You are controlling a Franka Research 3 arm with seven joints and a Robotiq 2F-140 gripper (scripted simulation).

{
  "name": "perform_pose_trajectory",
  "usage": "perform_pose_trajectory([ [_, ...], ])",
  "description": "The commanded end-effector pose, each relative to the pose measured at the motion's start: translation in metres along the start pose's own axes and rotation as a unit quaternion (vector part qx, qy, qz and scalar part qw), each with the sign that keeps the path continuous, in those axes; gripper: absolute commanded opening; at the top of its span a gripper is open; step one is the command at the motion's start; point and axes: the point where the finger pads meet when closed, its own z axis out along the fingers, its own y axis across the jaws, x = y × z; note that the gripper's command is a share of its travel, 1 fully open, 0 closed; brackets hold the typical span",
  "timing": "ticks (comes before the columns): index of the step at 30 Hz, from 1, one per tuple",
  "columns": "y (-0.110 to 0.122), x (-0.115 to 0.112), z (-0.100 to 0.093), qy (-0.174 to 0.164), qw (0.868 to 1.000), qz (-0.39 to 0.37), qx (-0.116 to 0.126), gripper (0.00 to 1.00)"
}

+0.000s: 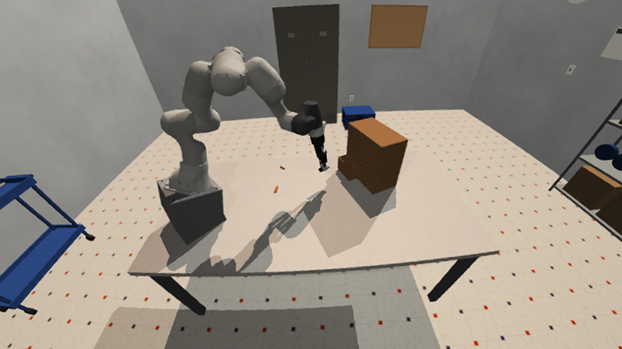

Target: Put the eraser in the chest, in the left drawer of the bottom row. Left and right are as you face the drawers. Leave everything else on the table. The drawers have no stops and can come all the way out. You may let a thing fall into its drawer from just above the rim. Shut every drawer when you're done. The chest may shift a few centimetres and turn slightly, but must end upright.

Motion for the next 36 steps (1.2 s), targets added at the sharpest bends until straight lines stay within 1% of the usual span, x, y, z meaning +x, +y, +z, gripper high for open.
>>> perform_pose_trajectory([
  [1,-0.0035,0.0191,-0.0041,0.073,0.997,0.02,0.002,0.2],
  [5,-0.0034,0.0174,-0.003,0.104,0.994,0.02,0.001,0.2],
  [7,-0.0034,0.0174,-0.003,0.104,0.994,0.02,0.001,0.2],
  [9,-0.0038,0.0168,-0.0037,0.116,0.993,0.02,0.001,0.2],
  [13,-0.0032,0.0155,-0.0004,0.129,0.991,0.021,-0.001,0.2],
  [17,-0.0038,0.0154,-0.003,0.141,0.99,0.02,0.001,0.2],
  [20,-0.0081,0.0119,-0.0014,0.145,0.989,0.019,0.003,0.2],
  [24,-0.008,0.0114,-0.0013,0.152,0.988,0.019,0.003,0.2],
  [27,-0.0041,0.0133,-0.0024,0.166,0.986,0.02,0.001,0.2],
  [30,-0.0048,0.0095,0.0006,0.174,0.985,0.019,0.001,0.2],
  [33,-0.004,0.0124,-0.0023,0.191,0.981,0.02,0.0,0.2],
  [36,-0.0042,0.0107,-0.0014,0.209,0.978,0.019,0.0,0.2],
])
